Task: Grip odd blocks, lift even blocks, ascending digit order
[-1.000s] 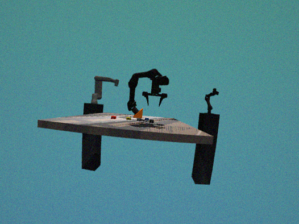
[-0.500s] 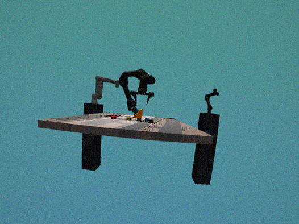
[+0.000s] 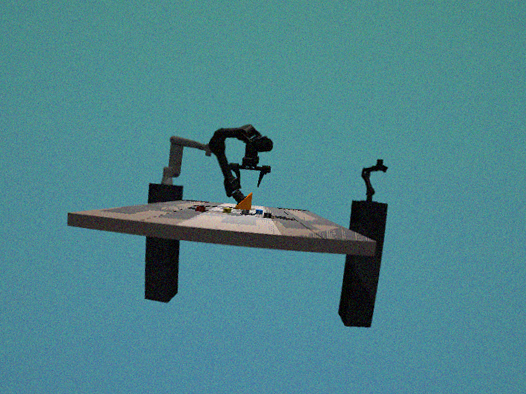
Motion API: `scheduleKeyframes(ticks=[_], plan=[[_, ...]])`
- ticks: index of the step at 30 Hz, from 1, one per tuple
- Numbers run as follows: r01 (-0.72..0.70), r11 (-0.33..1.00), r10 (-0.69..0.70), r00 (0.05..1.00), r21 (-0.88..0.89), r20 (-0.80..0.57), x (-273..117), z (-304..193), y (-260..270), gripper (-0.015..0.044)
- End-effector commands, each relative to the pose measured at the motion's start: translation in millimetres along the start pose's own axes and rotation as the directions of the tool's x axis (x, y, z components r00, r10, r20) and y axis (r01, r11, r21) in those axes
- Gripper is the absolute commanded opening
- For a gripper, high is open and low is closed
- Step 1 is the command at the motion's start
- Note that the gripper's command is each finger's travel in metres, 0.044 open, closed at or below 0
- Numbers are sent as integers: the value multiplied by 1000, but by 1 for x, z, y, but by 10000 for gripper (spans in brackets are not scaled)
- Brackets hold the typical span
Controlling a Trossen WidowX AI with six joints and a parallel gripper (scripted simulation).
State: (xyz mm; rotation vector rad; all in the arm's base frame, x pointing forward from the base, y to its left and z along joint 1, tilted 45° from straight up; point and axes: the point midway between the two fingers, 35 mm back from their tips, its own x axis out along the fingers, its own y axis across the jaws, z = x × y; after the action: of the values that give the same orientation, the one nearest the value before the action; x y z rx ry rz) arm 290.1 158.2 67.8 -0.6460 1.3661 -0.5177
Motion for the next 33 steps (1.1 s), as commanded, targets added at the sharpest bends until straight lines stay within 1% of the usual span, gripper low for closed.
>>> scheduleKeyframes(ticks=[1,4,6,8,11,17,18,33], plan=[[1,1000,-1,1000,-3,4,0,0,-1,400],[1,1000,-1,1000,-3,4,0,0,-1,400],[-4,1000,4,1000,-6,6,-1,7,-16,400],[-9,1000,9,1000,-10,12,-2,21,-62,400],[-7,1000,7,1000,-11,18,-3,29,-102,400],[22,1000,-22,999,-11,24,-1,26,-197,400],[27,1000,-26,999,-10,24,-1,25,-206,400],[28,1000,-27,999,-10,24,-1,24,-208,400]])
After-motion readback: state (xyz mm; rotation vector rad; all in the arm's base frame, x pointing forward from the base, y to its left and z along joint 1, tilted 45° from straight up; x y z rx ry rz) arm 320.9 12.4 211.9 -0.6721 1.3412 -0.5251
